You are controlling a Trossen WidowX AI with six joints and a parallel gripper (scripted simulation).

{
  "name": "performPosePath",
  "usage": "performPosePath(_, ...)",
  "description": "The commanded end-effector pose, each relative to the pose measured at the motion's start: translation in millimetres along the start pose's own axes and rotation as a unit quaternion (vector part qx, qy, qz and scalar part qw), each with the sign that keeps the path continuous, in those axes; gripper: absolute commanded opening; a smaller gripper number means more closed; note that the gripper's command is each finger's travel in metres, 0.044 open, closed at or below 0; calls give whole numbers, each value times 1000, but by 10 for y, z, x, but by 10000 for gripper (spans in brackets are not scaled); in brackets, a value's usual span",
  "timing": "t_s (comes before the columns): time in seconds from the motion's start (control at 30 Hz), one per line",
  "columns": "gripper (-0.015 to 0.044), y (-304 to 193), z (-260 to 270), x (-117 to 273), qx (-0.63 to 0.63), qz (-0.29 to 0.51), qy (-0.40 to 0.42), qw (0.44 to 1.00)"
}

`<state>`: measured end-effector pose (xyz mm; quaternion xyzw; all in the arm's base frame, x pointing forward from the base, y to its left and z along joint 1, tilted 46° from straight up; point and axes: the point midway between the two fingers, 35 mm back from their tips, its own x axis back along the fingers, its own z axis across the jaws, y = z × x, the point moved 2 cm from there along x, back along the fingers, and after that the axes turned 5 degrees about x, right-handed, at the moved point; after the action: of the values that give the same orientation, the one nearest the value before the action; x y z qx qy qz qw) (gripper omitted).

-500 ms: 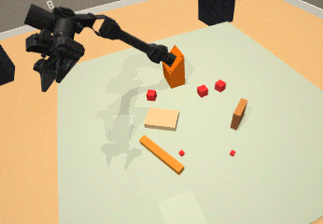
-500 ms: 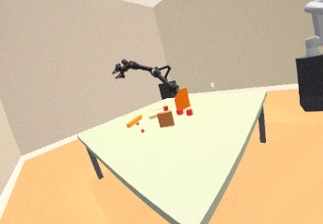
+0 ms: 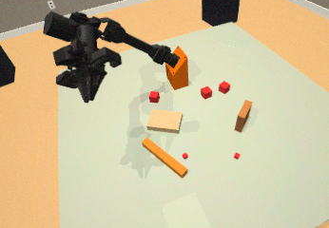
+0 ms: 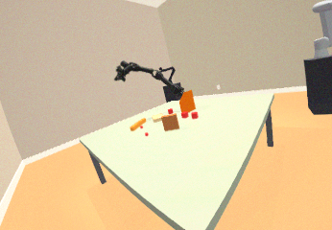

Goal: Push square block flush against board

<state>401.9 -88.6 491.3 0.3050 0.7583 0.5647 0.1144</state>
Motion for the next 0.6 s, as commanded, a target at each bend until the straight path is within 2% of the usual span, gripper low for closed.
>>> performPosePath(0.0,0,-248,378,-268,32,48,18,998)
performPosePath(0.27,0,-900,1237,-699,111,148,62,981)
performPosePath(0.57,0,-1784,2112,-933,208,253,100,940)
